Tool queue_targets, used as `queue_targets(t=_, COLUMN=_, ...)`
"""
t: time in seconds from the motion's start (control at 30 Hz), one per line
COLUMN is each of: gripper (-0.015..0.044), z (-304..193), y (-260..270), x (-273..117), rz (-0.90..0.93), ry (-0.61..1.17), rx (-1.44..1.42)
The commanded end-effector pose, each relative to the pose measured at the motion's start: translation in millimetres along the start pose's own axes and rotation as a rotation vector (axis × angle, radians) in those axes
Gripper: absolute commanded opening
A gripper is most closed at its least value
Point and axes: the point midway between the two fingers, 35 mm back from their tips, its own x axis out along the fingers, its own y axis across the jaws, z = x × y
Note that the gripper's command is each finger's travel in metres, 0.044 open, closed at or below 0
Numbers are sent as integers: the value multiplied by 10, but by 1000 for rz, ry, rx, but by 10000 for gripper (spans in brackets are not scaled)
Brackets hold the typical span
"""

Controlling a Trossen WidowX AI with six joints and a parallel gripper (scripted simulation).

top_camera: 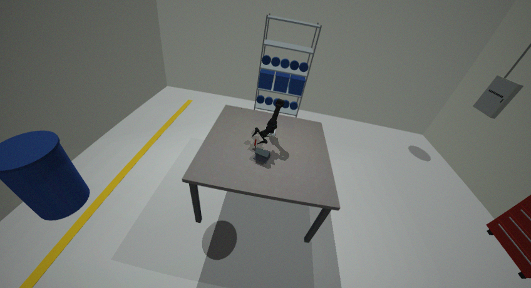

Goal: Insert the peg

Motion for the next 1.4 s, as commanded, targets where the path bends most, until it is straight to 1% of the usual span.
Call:
queue_targets(t=0.0, gripper=440, z=42, y=6, x=33, rz=23, ry=33, rx=-105)
queue_targets(t=0.67, gripper=440, z=135, y=-4, x=120, rz=172, ry=164, rx=-609)
queue_targets(t=1.37, gripper=440, z=200, y=-56, x=127, rz=412, ry=226, rx=-1098)
